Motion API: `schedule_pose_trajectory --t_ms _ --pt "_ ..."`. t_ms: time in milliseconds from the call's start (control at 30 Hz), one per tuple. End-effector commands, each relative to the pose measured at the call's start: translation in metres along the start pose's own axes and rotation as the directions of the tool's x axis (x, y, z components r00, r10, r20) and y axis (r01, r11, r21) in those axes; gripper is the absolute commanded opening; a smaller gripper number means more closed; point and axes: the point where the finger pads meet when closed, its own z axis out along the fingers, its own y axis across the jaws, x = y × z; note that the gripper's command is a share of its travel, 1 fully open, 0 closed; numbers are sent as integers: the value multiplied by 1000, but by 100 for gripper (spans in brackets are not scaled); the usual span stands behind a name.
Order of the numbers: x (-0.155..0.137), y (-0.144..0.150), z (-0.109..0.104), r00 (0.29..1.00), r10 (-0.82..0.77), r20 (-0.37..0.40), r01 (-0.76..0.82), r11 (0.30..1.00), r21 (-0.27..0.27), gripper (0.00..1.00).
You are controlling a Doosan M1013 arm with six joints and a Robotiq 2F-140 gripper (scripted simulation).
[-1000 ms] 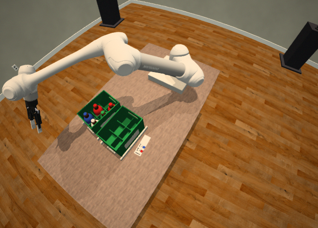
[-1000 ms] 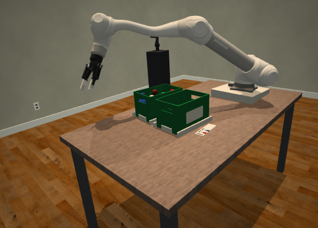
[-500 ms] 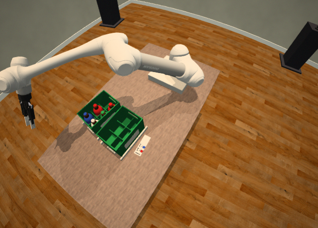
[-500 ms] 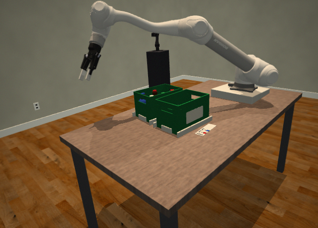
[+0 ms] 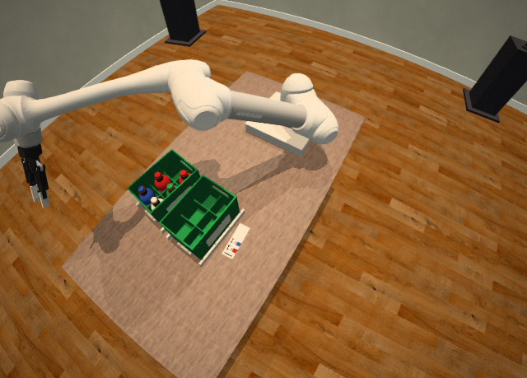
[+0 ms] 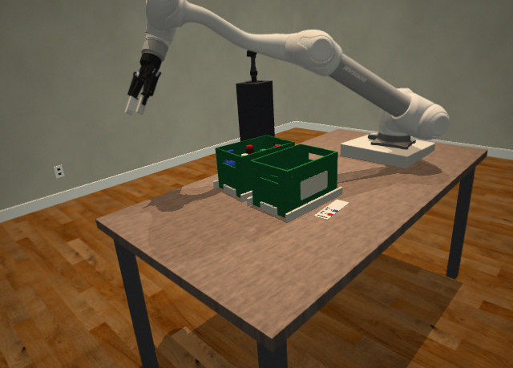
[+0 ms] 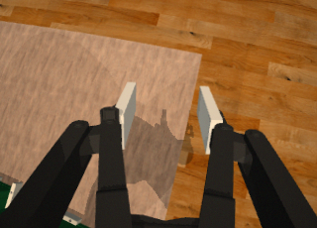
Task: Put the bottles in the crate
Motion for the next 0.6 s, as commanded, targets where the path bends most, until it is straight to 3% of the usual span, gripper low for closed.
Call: schedule_pose_trajectory --t_ms 0,533,567 --pt "3 -16 2 999 -11 36 10 1000 29 38" --pt "18 -83 14 999 -11 36 10 1000 29 38" --pt "19 -87 14 998 -24 62 21 999 44 38"
